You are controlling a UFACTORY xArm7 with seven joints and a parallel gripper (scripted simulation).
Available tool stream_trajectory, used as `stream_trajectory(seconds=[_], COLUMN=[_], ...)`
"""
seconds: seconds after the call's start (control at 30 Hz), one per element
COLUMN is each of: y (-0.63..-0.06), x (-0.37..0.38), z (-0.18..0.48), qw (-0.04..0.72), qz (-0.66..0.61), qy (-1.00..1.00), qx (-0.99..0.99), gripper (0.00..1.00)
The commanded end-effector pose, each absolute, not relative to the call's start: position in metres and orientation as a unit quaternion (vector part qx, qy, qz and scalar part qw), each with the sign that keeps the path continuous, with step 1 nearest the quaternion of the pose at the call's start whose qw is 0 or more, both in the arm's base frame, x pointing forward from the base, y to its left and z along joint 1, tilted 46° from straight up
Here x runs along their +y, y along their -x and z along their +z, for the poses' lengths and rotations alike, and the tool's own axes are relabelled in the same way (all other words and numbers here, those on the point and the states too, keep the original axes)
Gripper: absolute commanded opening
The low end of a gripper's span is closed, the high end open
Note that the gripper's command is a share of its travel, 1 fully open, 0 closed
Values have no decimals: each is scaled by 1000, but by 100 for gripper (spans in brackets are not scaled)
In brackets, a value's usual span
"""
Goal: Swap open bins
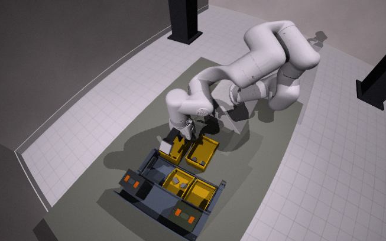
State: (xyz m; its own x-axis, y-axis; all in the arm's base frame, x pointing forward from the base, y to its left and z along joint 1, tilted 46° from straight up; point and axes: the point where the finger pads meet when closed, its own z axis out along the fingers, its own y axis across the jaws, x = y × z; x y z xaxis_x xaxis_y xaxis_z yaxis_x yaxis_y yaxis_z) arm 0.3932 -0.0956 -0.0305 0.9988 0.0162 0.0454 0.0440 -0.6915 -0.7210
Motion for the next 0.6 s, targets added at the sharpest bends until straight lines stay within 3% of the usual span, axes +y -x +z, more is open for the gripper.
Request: stream_trajectory(seconds=[0.0,0.57], y=[-394,-395], x=[-96,-74], z=[-33,-53], qw=[391,391], qz=[-19,-19], qy=[920,920], qx=[-15,-15], gripper=[26,26])
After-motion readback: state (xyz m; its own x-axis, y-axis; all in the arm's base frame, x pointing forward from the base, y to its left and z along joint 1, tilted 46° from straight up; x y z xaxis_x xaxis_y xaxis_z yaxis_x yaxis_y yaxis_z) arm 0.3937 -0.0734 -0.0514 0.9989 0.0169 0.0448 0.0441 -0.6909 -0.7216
